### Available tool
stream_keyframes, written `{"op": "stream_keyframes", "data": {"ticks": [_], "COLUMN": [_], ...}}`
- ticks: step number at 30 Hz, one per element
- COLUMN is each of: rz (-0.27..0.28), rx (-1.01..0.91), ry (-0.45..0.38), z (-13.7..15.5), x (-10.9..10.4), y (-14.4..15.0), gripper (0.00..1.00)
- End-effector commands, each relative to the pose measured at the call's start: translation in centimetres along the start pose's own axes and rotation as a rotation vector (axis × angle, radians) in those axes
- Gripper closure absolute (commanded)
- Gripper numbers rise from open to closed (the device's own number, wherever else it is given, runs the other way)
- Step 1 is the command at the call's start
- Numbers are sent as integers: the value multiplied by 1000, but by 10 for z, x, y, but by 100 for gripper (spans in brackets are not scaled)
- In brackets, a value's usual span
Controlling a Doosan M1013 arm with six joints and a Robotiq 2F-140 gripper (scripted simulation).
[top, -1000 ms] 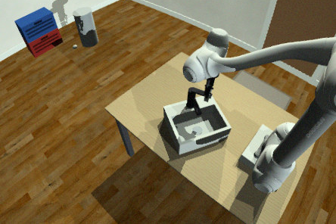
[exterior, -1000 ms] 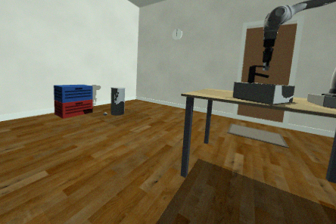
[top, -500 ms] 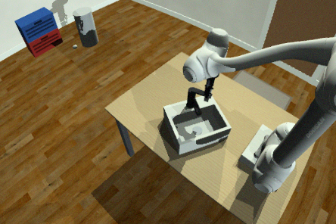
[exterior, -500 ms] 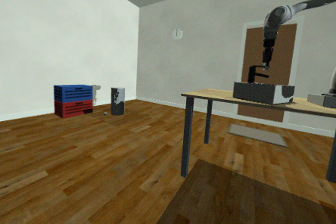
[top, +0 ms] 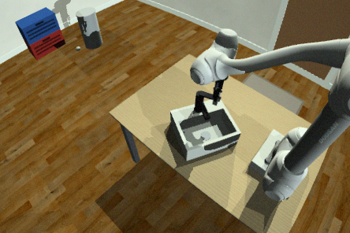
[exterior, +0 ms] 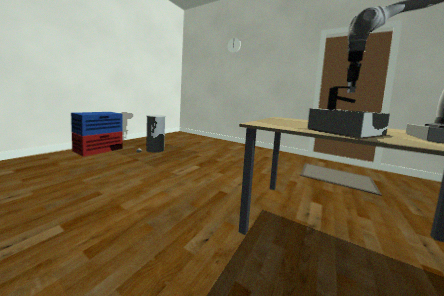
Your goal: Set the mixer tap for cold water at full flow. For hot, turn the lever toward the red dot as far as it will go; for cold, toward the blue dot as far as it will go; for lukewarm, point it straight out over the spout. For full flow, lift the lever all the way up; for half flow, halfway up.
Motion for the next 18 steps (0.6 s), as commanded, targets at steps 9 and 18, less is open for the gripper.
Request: {"op": "stream_keyframes", "data": {"ticks": [9,18], "rz": [0,0], "rx": [-2,-2], "ry": [0,0], "z": [9,13], "x": [-23,-31], "y": [1,1], "gripper": [100,100]}}
Point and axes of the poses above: the point where the finger pads meet when closed, its own x axis out along the fingers, its own y axis across the jaws, z = x × y, the point moved 4 cm from there along -x, back along the fingers, and after that the axes turned 11 degrees about x, right-handed, at the moved point
